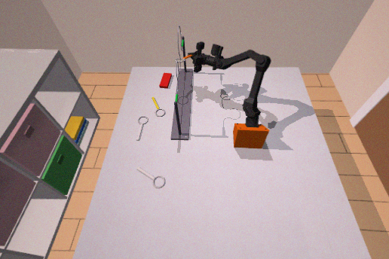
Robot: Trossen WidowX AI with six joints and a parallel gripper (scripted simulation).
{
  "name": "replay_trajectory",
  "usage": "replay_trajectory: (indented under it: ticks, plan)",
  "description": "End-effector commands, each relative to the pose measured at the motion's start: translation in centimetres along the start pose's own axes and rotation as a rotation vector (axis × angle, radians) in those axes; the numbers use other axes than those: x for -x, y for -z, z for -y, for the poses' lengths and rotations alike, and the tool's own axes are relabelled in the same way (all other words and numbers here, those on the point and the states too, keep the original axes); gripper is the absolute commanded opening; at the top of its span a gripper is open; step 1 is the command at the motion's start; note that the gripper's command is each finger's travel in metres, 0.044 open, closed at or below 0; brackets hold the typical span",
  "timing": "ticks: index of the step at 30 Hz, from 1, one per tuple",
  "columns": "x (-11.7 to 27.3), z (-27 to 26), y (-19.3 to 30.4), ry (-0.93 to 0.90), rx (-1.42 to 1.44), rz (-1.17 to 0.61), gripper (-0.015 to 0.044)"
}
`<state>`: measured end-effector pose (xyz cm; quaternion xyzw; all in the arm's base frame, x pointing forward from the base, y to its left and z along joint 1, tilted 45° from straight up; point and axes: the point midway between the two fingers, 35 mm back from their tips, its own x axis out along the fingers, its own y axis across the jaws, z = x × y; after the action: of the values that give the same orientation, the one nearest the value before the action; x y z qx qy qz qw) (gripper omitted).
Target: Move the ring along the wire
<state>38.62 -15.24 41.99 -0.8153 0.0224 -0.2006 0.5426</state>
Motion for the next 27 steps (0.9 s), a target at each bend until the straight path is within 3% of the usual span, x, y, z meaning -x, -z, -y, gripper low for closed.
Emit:
replay_trajectory:
  ticks: [1,27]
  plan:
    - [0.3,-1.6,0.0,-0.052,-0.091,-0.015,-0.015]
    - [3.3,-10.0,-3.5,-0.366,-0.642,-0.087,-0.015]
